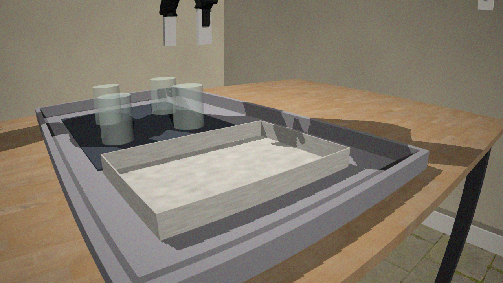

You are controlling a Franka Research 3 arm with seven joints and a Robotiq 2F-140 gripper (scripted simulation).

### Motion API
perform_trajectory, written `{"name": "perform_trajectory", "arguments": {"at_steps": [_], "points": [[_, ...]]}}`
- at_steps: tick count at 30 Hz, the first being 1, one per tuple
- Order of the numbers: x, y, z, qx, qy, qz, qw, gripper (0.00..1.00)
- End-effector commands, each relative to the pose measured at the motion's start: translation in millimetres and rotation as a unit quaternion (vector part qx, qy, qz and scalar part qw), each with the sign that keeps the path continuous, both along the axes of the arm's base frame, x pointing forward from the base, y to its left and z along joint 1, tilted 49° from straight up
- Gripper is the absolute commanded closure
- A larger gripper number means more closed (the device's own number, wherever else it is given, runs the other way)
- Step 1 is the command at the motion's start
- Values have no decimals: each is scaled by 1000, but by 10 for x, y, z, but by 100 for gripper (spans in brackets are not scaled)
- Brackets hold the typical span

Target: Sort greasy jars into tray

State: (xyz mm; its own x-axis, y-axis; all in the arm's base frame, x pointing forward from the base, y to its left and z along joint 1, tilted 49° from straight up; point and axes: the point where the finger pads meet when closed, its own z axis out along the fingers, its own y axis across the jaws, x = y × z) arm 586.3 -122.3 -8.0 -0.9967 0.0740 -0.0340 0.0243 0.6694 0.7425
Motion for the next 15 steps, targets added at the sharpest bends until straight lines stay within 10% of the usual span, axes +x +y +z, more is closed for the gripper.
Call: {"name": "perform_trajectory", "arguments": {"at_steps": [1,15], "points": [[48,138,-100,8,-4,8,1000,0],[83,508,-423,8,-4,8,1000,0]]}}
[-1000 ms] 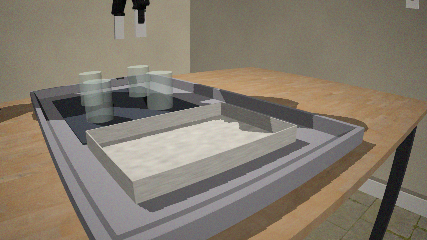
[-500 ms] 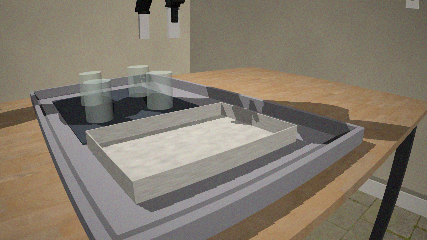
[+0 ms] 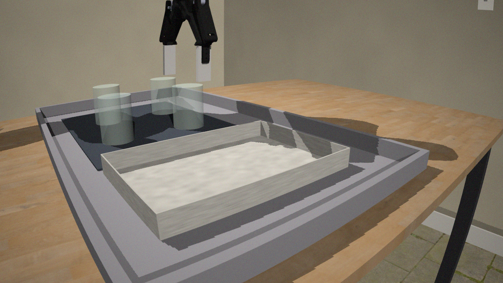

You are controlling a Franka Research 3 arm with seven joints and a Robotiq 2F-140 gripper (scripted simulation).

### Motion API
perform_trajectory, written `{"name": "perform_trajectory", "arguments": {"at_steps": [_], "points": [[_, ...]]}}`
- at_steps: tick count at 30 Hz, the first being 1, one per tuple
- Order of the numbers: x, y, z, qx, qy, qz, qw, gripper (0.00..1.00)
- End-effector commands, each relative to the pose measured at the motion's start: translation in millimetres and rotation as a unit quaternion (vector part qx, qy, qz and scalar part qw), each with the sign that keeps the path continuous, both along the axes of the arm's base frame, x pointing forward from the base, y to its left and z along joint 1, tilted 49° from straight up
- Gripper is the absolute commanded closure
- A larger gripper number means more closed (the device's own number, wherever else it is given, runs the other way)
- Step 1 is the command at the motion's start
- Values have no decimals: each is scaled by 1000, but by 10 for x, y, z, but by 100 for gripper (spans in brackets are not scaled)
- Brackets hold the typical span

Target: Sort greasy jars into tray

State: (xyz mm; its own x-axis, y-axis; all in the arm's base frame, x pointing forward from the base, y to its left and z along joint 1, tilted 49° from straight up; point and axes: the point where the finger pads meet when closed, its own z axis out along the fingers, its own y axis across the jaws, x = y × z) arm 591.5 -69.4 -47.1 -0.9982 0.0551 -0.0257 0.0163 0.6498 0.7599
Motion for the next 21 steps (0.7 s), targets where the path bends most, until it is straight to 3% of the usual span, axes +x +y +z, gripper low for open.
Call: {"name": "perform_trajectory", "arguments": {"at_steps": [1,10,21], "points": [[32,-21,-33,-5,-7,-2,1000,0],[32,-21,-33,-5,-7,-2,1000,0],[47,144,-177,-5,-7,-2,1000,0]]}}
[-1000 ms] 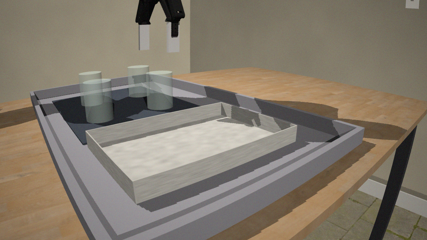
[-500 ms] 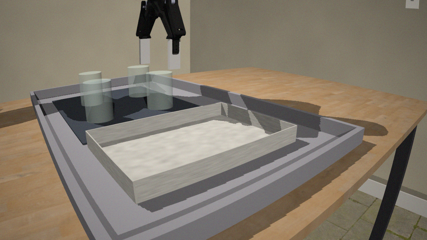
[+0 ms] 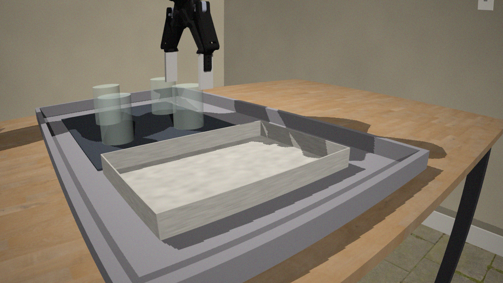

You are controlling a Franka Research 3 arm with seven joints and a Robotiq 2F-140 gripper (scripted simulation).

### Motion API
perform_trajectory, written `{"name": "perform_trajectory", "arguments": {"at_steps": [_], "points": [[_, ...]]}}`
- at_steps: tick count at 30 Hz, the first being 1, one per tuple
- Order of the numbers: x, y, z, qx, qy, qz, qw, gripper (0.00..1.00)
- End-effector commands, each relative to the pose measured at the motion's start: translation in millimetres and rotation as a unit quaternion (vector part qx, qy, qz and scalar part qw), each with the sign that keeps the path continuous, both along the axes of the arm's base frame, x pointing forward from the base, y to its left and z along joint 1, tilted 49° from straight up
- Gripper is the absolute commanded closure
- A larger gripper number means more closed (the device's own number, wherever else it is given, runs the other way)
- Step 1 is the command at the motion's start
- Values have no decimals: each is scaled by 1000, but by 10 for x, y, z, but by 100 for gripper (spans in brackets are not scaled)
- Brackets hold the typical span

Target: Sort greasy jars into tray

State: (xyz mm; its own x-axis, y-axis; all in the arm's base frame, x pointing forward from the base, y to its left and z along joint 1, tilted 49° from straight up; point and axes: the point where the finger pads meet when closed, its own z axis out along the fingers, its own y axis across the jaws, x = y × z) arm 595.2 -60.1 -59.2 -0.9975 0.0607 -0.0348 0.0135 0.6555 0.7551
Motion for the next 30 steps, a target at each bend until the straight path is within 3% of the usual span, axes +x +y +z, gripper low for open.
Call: {"name": "perform_trajectory", "arguments": {"at_steps": [1,16,24,25,30], "points": [[11,66,-70,-1,-3,1,1000,0],[30,261,-240,-1,-3,1,1000,0],[30,261,-240,-1,-3,1,1000,0],[30,261,-240,-1,-3,1,1000,40],[30,261,-240,-1,-3,1,1000,40]]}}
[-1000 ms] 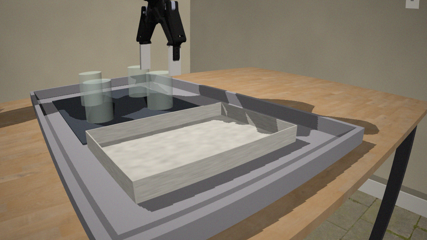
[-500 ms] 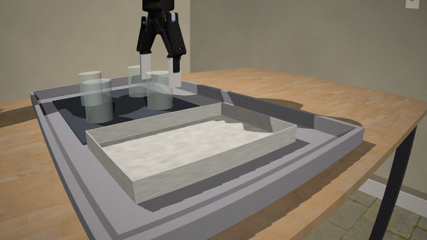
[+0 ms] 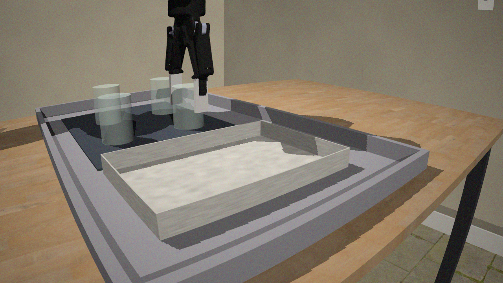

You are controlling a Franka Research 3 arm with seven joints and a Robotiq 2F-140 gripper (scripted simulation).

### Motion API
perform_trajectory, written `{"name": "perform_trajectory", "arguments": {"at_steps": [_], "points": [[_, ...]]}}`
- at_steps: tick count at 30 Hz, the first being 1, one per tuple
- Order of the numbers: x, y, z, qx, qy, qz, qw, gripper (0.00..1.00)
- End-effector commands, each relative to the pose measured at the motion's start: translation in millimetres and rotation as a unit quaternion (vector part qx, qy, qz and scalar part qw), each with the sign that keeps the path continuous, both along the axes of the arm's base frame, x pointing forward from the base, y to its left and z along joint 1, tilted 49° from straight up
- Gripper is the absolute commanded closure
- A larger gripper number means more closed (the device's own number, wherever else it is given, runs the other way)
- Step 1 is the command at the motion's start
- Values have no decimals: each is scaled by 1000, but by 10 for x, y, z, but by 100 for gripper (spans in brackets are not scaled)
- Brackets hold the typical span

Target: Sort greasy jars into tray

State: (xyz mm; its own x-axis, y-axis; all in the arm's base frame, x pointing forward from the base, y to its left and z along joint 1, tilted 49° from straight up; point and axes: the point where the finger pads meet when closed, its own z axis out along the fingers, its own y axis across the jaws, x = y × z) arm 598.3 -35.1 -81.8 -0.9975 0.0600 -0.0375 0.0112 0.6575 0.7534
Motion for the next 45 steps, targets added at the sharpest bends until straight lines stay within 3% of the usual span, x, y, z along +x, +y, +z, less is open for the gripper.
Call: {"name": "perform_trajectory", "arguments": {"at_steps": [1,45], "points": [[-1,12,-14,0,-1,0,1000,40],[-1,12,-14,0,-1,0,1000,46]]}}
